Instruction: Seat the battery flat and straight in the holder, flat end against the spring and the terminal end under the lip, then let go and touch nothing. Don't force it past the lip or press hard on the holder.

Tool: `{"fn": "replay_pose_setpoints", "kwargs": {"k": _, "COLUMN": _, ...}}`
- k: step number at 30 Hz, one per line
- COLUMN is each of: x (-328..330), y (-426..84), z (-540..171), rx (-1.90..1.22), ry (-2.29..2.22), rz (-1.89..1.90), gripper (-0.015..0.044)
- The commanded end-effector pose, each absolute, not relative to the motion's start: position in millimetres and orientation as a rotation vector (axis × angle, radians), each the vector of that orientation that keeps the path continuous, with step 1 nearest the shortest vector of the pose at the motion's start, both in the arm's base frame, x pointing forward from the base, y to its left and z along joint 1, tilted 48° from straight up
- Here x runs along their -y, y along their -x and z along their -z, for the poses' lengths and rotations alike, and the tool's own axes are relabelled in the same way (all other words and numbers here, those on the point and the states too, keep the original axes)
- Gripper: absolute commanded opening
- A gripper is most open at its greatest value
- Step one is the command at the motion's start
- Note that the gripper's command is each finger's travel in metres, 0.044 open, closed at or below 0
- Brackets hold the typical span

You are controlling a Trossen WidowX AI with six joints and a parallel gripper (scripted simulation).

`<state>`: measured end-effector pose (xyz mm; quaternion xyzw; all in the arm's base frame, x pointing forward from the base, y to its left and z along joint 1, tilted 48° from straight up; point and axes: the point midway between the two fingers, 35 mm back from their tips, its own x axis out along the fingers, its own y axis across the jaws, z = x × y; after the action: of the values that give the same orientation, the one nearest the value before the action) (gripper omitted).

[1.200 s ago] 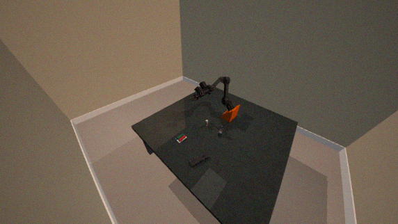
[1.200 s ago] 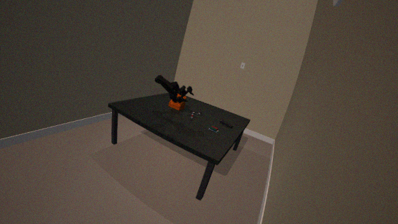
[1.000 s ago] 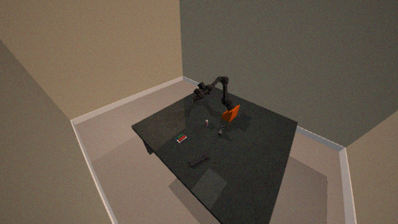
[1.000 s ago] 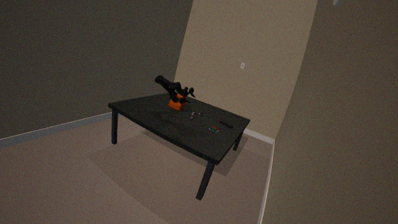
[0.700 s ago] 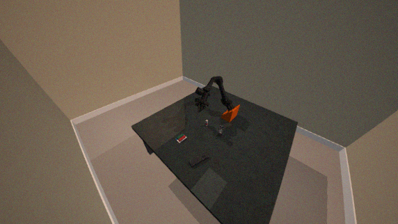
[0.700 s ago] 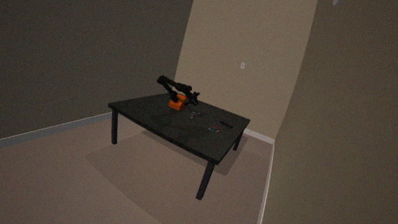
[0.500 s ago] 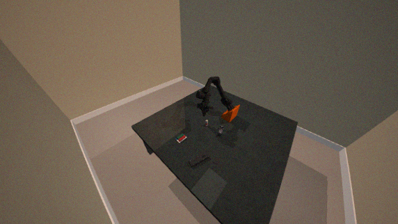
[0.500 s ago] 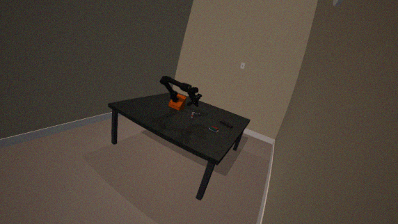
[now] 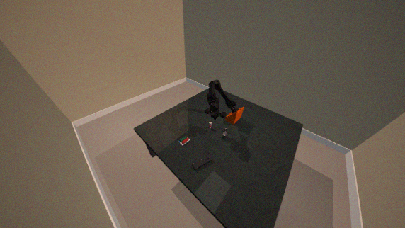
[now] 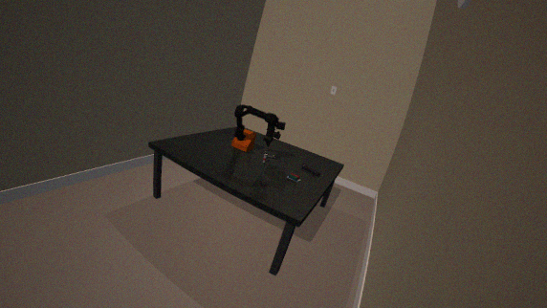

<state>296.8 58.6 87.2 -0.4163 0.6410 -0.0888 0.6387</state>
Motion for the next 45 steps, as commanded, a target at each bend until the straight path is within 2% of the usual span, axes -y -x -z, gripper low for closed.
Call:
{"fn": "replay_pose_setpoints", "kwargs": {"k": 1, "x": -62, "y": -294, "z": -87, "rx": -1.51, "ry": 1.088, "rz": 0.223, "gripper": 0.0}}
{"fn": "replay_pose_setpoints", "kwargs": {"k": 9, "x": -59, "y": -296, "z": -83, "rx": -1.51, "ry": 1.088, "rz": 0.222, "gripper": 0.0}}
{"fn": "replay_pose_setpoints", "kwargs": {"k": 20, "x": -4, "y": -305, "z": -33, "rx": -1.509, "ry": 1.09, "rz": 0.225, "gripper": 0.0}}
{"fn": "replay_pose_setpoints", "kwargs": {"k": 45, "x": 12, "y": -323, "z": -55, "rx": -1.508, "ry": 1.089, "rz": 0.224, "gripper": 0.0}}
